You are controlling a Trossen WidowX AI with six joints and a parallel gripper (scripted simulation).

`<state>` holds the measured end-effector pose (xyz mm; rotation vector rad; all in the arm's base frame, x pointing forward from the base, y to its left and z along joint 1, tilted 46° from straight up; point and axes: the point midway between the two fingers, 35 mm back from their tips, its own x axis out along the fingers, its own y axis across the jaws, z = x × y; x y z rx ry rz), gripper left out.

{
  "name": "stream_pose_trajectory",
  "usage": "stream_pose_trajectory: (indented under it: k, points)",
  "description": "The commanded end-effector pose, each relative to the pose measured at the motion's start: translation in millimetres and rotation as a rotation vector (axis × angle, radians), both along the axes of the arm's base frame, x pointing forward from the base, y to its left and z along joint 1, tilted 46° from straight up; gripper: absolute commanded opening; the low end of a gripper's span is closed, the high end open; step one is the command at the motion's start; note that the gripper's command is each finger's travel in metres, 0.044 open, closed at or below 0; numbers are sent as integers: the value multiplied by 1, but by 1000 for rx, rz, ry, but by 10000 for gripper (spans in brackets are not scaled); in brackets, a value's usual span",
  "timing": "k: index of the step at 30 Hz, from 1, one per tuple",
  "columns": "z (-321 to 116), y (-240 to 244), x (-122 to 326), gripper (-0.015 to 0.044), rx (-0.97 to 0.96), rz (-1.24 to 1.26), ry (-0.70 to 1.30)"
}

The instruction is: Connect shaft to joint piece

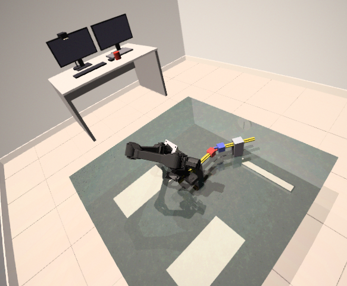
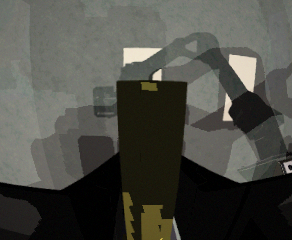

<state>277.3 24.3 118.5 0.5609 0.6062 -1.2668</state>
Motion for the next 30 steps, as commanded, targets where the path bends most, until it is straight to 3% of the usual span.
stream_pose_trajectory:
  k: [1,5,10,24,30]
  points:
    - [0,0,0,0,1,1,0]
    - [0,0,0,67,1,1,0]
    - [0,0,0,67,1,1,0]
    - [0,0,0,434,1,1,0]
    - [0,0,0,440,1,1,0]
